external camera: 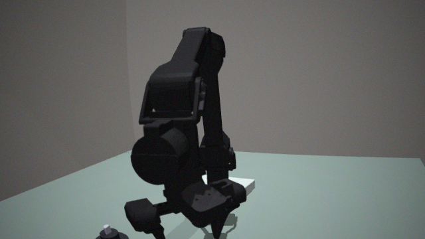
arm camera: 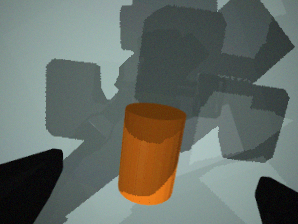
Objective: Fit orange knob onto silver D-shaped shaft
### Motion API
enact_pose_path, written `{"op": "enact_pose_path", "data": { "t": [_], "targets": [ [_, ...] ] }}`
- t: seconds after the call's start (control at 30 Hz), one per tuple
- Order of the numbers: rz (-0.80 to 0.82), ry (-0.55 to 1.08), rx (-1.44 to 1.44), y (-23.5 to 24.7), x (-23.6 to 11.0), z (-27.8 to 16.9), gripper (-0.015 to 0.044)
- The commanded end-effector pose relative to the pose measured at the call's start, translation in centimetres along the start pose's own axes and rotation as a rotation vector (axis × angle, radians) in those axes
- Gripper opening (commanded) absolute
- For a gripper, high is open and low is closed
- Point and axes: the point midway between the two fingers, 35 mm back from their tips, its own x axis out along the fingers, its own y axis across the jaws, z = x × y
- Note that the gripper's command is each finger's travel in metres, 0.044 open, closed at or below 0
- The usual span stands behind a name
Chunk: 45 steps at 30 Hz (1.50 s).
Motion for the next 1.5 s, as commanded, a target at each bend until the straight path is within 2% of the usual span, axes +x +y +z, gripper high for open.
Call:
{"op": "enact_pose_path", "data": {
  "t": [0.0, 1.13, 1.37, 1.47],
  "targets": [
    [0.011, 0.023, 0.001, 0.4, 2.1, -0.2, 0.044],
    [0.011, 0.023, 0.001, 0.5, 6.6, -0.2, 0.044],
    [0.011, 0.023, 0.001, 0.5, 6.6, -0.2, 0.0256],
    [0.011, 0.023, 0.001, 0.5, 6.6, -0.2, 0.024]
  ]
}}
